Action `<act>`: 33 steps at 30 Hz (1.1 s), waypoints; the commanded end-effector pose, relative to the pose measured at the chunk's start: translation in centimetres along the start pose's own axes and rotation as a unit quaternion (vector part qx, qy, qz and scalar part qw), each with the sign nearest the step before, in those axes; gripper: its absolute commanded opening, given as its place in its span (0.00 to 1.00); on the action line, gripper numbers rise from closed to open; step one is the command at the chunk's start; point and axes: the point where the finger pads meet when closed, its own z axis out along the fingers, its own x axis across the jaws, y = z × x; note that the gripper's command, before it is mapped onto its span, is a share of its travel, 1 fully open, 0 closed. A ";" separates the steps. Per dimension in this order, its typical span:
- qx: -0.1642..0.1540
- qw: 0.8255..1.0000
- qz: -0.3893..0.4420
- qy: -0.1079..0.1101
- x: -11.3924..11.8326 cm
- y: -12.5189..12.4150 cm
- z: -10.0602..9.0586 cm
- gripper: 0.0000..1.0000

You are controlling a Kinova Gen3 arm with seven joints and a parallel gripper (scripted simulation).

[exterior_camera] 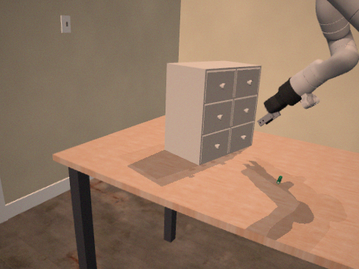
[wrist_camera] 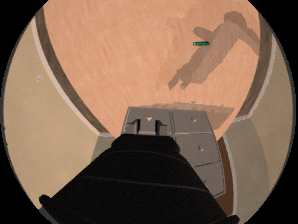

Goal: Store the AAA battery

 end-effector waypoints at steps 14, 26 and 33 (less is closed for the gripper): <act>0.007 1.000 0.002 0.002 0.1 -2.7 5.9 0.67; 0.007 1.000 0.002 0.002 0.1 -3.2 7.6 0.67; 0.007 1.000 0.002 0.002 0.1 -3.3 7.7 0.67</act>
